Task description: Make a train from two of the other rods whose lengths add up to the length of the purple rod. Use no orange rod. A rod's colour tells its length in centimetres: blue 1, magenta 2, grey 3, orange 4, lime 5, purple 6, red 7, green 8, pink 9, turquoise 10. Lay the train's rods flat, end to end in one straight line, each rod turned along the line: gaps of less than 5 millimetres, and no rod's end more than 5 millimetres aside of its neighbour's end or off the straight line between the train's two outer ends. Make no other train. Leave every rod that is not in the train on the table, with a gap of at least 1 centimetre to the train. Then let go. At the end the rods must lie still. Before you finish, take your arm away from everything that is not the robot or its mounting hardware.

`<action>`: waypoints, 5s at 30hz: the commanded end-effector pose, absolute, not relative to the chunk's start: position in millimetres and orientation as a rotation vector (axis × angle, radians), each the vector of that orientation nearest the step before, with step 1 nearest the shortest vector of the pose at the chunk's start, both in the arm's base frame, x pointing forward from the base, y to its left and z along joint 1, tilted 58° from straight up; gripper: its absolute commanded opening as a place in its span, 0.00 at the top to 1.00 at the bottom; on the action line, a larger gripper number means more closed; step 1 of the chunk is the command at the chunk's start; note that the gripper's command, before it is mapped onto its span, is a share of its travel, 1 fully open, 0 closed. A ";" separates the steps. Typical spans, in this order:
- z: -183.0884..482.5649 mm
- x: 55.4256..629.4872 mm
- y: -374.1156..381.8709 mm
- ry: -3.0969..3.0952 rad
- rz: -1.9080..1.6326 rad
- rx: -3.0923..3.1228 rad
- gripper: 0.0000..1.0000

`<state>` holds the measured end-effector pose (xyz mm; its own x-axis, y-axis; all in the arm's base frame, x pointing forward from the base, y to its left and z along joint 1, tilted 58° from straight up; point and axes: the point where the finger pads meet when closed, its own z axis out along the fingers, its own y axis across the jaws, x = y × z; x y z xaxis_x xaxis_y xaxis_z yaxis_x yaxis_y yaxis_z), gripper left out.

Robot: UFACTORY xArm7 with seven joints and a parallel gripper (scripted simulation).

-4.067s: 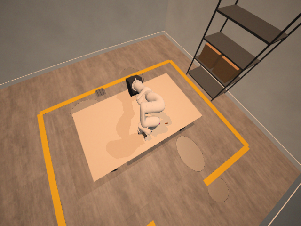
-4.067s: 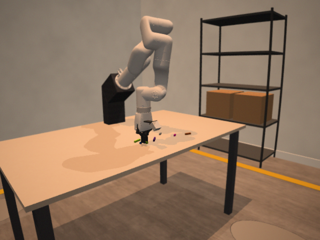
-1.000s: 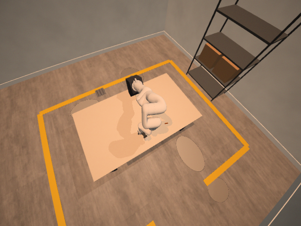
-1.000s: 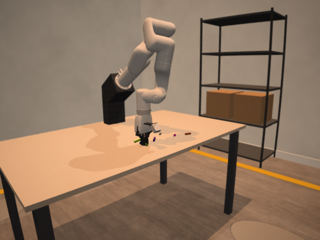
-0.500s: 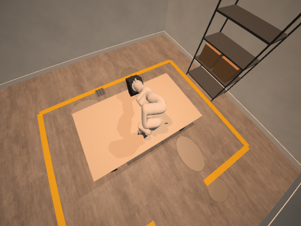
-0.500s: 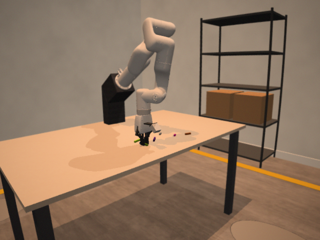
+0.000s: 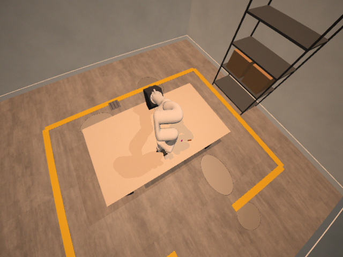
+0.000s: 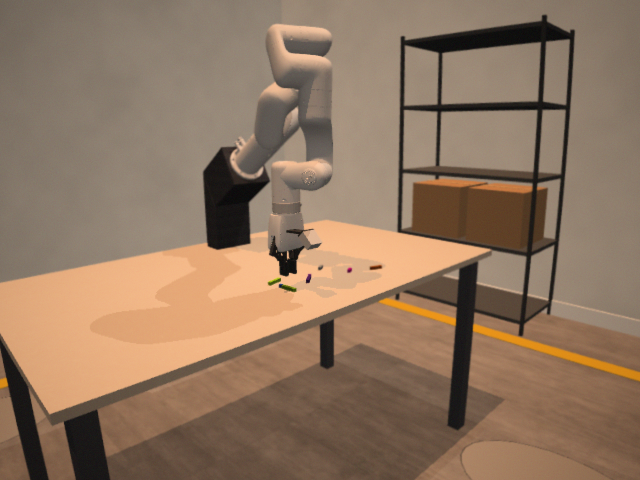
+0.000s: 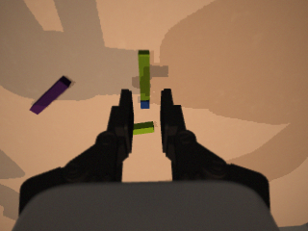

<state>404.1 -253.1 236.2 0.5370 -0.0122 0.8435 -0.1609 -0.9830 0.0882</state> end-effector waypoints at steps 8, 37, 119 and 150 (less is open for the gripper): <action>258.7 369.5 -244.2 -0.149 1.429 2.622 0.76; 261.3 365.6 -243.4 -0.149 1.429 2.622 0.00; 307.7 293.8 -227.7 -0.149 1.429 2.622 0.00; 307.7 293.8 -227.7 -0.149 1.429 2.622 0.00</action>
